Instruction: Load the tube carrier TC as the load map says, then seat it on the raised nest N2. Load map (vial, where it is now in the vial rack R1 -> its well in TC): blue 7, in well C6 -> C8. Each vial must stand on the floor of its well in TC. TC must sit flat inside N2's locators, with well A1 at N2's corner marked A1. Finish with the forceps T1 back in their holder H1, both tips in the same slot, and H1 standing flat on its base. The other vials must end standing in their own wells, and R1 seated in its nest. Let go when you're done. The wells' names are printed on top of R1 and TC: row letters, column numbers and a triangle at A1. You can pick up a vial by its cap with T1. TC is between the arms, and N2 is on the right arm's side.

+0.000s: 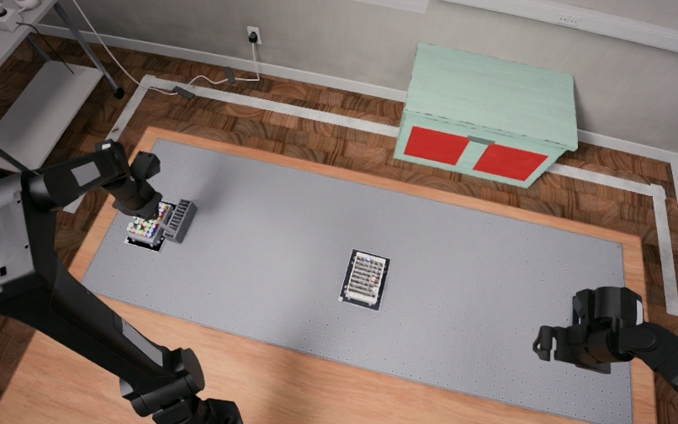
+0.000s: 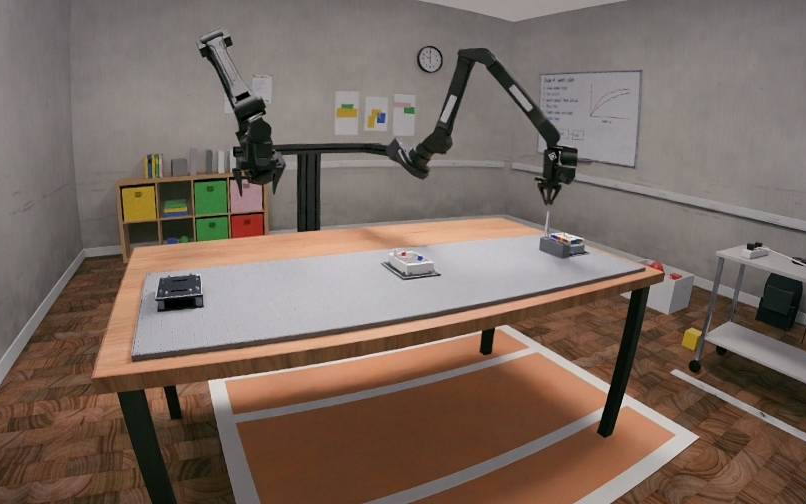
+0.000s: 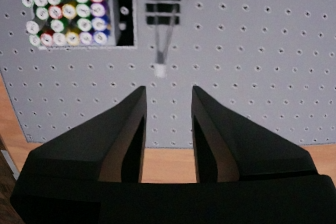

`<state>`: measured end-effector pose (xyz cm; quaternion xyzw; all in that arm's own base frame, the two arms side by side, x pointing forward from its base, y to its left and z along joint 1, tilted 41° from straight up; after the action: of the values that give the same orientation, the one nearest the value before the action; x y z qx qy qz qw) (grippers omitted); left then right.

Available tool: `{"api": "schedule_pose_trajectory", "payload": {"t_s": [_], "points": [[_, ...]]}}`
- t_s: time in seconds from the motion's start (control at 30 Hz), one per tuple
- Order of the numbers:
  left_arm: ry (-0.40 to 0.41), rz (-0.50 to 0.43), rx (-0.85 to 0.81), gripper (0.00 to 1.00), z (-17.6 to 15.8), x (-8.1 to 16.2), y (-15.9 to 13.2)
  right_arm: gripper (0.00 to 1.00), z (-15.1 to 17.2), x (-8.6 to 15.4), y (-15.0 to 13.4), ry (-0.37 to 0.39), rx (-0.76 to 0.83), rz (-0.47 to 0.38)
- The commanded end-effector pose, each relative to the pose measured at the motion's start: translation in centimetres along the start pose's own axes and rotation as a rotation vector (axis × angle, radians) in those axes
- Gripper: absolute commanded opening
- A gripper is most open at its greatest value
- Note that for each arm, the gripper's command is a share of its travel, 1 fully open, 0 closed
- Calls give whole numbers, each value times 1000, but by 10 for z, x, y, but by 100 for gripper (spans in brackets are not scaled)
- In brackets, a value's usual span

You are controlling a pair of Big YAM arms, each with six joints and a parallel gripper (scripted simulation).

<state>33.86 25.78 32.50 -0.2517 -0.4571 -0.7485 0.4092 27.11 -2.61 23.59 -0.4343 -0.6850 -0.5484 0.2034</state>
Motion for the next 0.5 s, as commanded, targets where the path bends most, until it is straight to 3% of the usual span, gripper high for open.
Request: {"api": "schedule_pose_trajectory", "payload": {"t_s": [0.0, 0.47], "points": [[6, -28, 3, 24, -18, 12, 5, 100, -2, 5, 9, 2, -14, -22], [7, -33, 5, 24, -63, 21, -2, 100, -2, 5, 9, 2, -14, -22]]}}
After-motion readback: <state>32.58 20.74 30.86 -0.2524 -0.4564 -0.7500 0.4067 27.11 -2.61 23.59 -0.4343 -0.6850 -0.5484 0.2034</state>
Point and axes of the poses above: on each arm, the point where the finger pads meet when closed, its own x axis back along the fingers, its own z axis across the jaws, y = z × x, the point moved 7 cm from there along x, back along the fingers, and after that the axes turned 6 degrees about -x, right-handed, at the moved point
